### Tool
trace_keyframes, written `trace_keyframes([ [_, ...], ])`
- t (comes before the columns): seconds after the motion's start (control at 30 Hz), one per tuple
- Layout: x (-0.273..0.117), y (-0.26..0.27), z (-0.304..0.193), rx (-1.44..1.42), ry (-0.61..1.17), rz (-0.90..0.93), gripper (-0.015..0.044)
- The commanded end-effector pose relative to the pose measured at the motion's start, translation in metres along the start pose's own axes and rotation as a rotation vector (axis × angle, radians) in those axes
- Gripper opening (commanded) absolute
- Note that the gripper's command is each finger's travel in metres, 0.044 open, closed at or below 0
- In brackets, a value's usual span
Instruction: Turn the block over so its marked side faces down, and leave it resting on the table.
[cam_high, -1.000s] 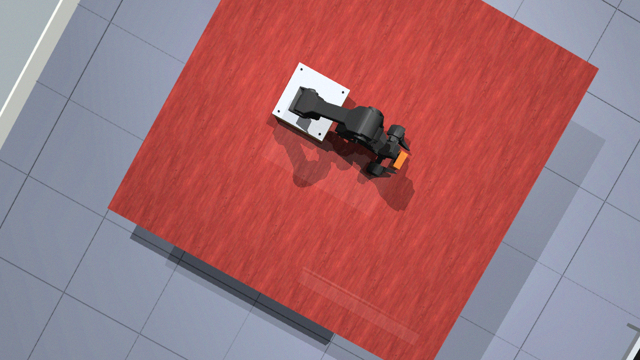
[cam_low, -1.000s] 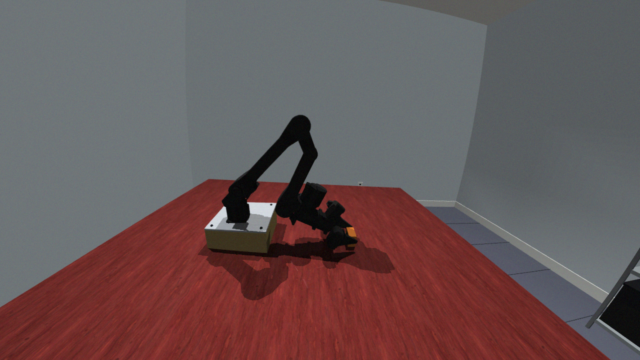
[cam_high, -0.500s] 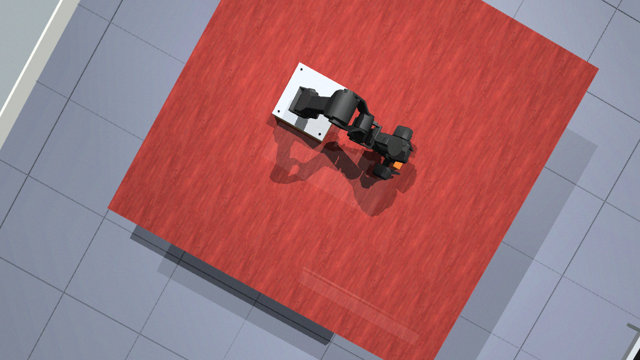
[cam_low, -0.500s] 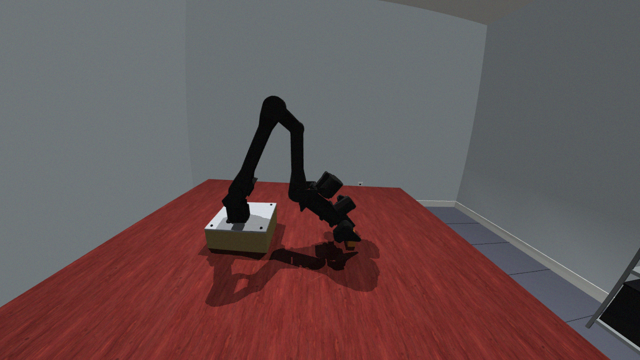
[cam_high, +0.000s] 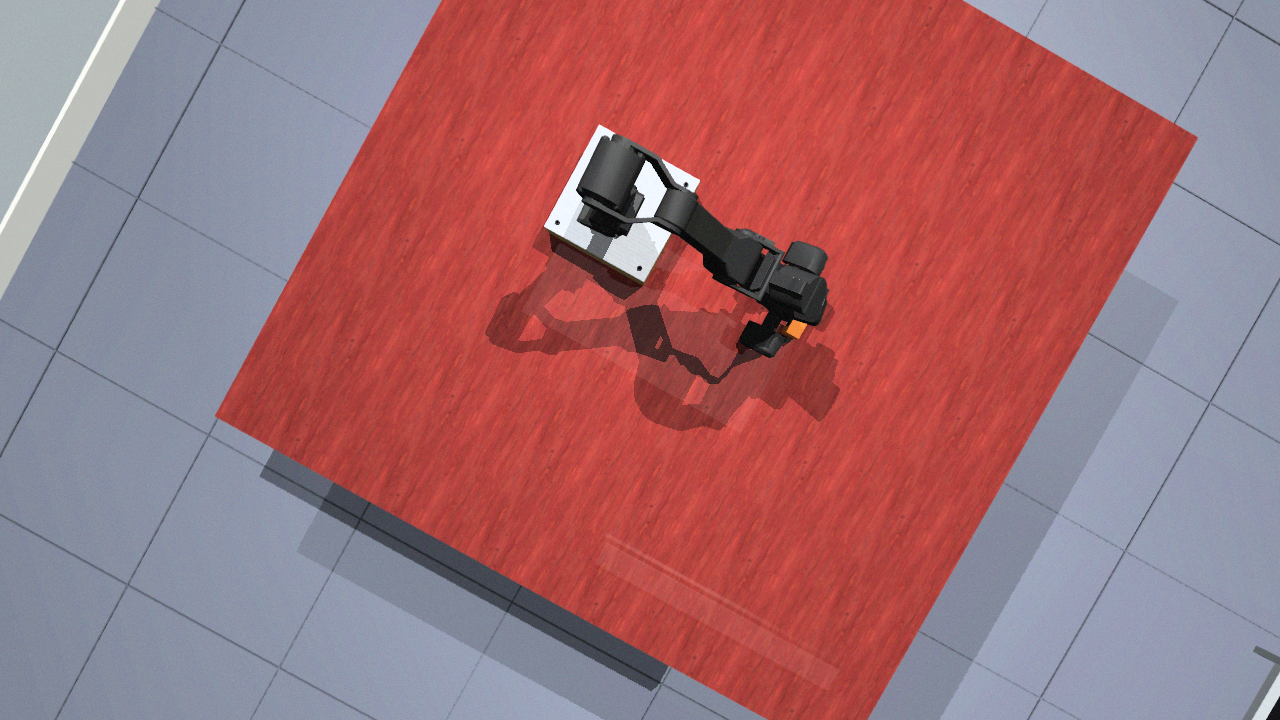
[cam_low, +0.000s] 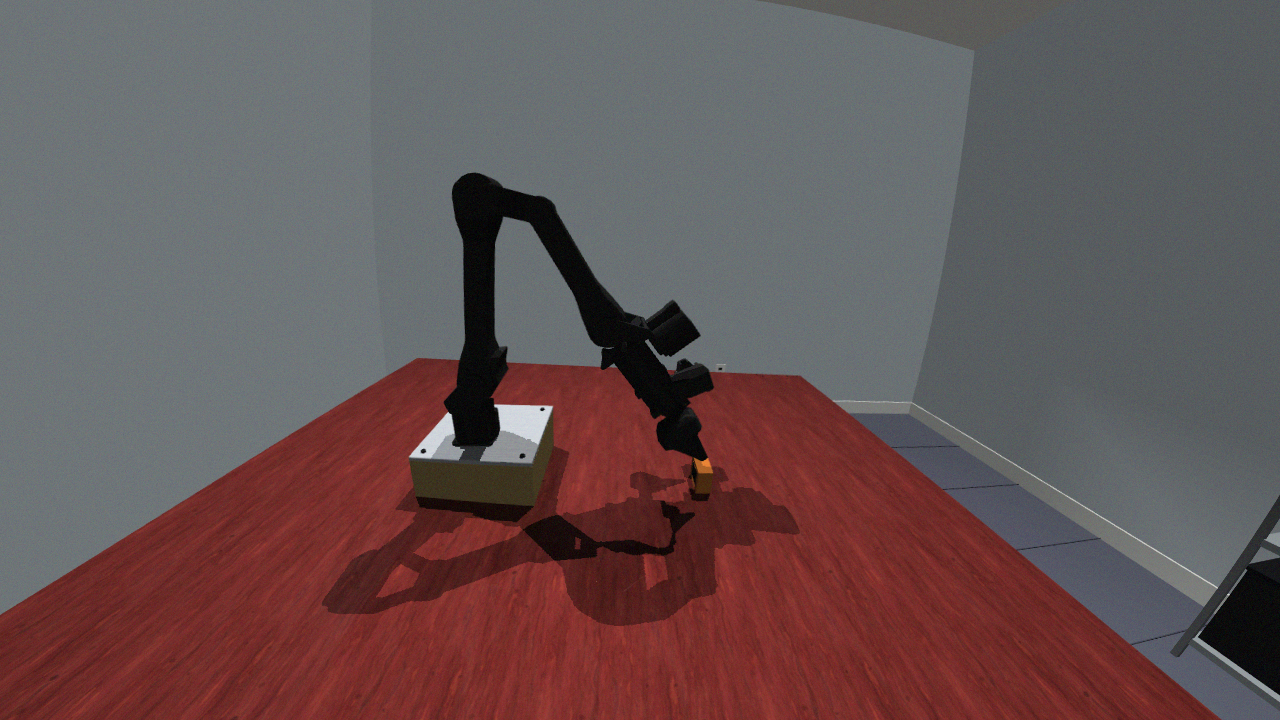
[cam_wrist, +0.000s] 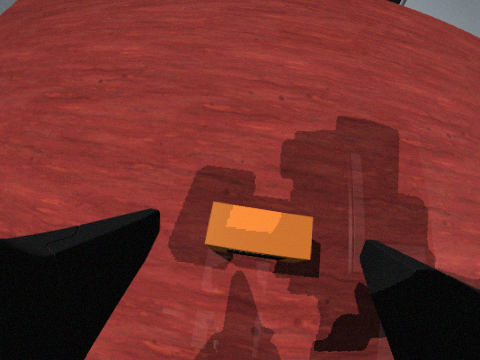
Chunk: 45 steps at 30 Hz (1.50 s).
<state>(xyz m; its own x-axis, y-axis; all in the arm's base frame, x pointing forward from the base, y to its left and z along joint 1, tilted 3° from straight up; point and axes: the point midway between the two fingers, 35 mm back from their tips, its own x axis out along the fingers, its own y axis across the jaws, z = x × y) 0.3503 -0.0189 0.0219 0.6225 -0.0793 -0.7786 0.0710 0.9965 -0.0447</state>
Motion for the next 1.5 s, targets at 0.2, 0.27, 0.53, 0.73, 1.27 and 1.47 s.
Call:
trace_keyframes([
  [0.2,-0.013,-0.001,0.000,0.006,0.075,-0.006,0.0440],
  [0.27,-0.010,-0.001,0.007,0.006,0.133,-0.005,0.0440],
  [0.53,-0.003,-0.001,0.032,0.005,0.393,-0.004,0.0440],
  [0.73,-0.008,-0.002,0.046,0.007,0.589,-0.004,0.0440],
  [1.27,0.015,-0.002,0.029,0.008,0.670,-0.004,0.0440],
  [1.47,0.026,-0.002,0.021,0.008,0.670,-0.004,0.0440],
])
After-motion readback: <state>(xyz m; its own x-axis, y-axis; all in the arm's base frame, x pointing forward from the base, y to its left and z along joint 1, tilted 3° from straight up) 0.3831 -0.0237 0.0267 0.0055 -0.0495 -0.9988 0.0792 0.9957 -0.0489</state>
